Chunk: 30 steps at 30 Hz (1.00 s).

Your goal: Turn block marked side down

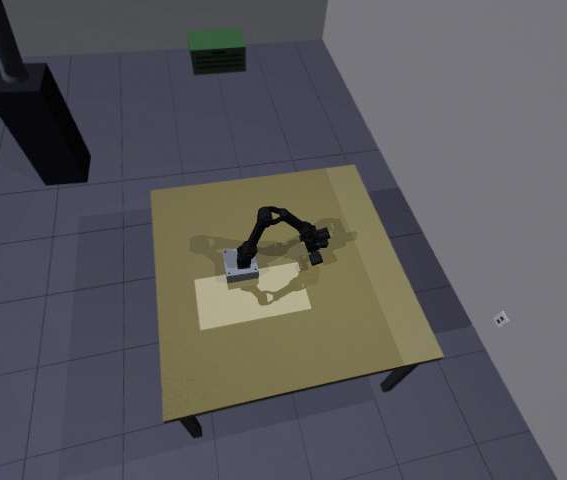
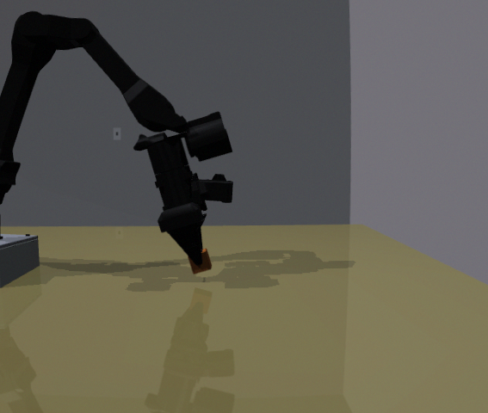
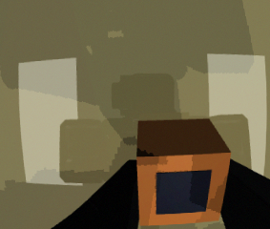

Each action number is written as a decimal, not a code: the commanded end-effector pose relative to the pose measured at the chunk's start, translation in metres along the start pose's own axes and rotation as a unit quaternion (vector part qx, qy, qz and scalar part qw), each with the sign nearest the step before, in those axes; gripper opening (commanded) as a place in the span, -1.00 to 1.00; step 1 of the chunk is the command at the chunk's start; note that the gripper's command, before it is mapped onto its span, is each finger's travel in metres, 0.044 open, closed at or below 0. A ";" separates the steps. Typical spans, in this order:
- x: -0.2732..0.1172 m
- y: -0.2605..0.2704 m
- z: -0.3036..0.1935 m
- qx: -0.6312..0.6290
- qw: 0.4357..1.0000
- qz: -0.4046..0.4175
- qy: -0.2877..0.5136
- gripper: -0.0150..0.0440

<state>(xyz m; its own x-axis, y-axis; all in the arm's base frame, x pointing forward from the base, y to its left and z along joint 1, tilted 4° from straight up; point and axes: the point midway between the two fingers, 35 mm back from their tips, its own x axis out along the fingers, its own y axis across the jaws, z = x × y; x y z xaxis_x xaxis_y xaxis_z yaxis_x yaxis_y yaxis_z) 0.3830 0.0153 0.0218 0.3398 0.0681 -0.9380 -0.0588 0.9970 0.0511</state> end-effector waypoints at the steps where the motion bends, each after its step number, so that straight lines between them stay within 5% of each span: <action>1: -0.001 0.001 0.000 0.003 0.999 0.002 -0.032 -0.49; 30: 0.022 0.000 -0.002 0.002 0.978 0.001 -0.208 -0.49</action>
<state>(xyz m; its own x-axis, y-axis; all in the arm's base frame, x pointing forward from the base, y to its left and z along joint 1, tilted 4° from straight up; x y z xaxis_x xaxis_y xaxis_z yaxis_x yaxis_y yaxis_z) 0.3867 0.0163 0.0035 0.6593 0.0786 -0.7477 -0.0589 0.9969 0.0528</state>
